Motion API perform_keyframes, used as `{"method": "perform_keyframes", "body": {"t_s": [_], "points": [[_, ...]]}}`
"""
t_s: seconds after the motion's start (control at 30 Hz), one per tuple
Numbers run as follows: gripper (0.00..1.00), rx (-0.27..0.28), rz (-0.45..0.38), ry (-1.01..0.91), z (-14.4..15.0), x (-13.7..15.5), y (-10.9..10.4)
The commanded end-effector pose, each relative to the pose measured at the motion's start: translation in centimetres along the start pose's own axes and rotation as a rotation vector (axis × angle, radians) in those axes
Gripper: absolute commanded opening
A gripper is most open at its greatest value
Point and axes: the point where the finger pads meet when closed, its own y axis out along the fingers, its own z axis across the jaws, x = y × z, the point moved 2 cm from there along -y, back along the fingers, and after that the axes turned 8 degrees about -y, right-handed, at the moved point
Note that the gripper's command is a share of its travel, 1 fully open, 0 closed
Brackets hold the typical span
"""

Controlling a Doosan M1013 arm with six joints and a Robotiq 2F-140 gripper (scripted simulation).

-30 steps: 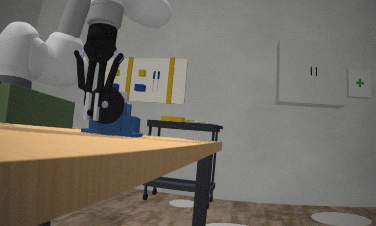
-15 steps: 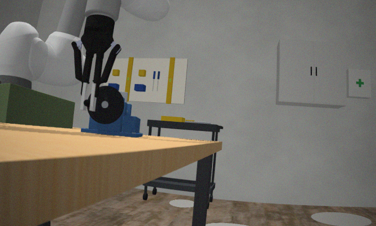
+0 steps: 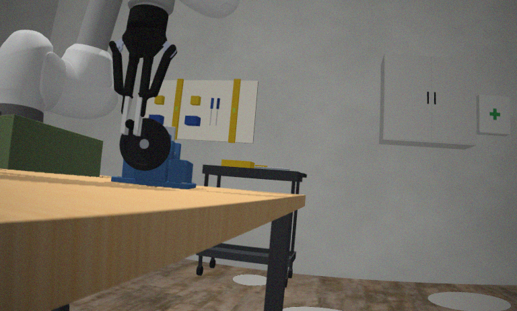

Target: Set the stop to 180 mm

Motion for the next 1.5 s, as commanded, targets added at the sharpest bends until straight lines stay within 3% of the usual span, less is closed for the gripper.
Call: {"method": "perform_keyframes", "body": {"t_s": [0.0,0.67,1.1,1.47], "points": [[0.04,-0.004,0.001,0.002,-0.9,-0.1,-0.5],[0.04,-0.004,0.001,0.002,-4.7,-0.7,0.5],[0.04,-0.004,0.001,0.002,-5.5,-0.8,3.1],[0.04,-0.004,0.001,0.002,-4.4,-0.6,5.5]]}}
